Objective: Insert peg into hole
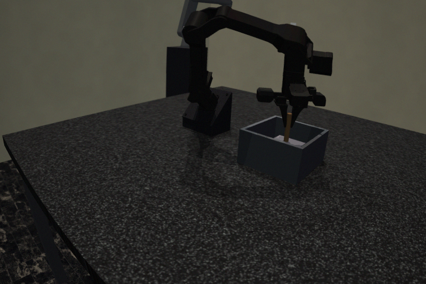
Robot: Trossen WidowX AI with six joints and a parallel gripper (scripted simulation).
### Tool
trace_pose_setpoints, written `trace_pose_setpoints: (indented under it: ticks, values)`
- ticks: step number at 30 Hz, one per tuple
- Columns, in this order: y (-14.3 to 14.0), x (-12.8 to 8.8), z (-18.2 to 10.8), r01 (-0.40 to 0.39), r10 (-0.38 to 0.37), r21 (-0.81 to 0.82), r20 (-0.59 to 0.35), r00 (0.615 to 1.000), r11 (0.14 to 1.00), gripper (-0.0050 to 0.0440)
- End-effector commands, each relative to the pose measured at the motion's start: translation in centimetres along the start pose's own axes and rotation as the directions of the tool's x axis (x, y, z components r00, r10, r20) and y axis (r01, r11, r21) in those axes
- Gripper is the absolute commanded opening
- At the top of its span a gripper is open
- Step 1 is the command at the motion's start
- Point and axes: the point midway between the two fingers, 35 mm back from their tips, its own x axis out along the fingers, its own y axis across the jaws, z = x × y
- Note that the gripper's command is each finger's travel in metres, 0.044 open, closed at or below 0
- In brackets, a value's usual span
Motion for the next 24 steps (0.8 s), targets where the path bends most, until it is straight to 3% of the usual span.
trace_pose_setpoints:
  ticks: [1,24]
  values:
    - [-0.1,0.4,0.0,0.000,0.000,-0.002,0.002,1.000,1.000,0.0000]
    - [0.0,2.5,0.0,0.000,0.000,-0.002,0.002,1.000,1.000,0.0000]
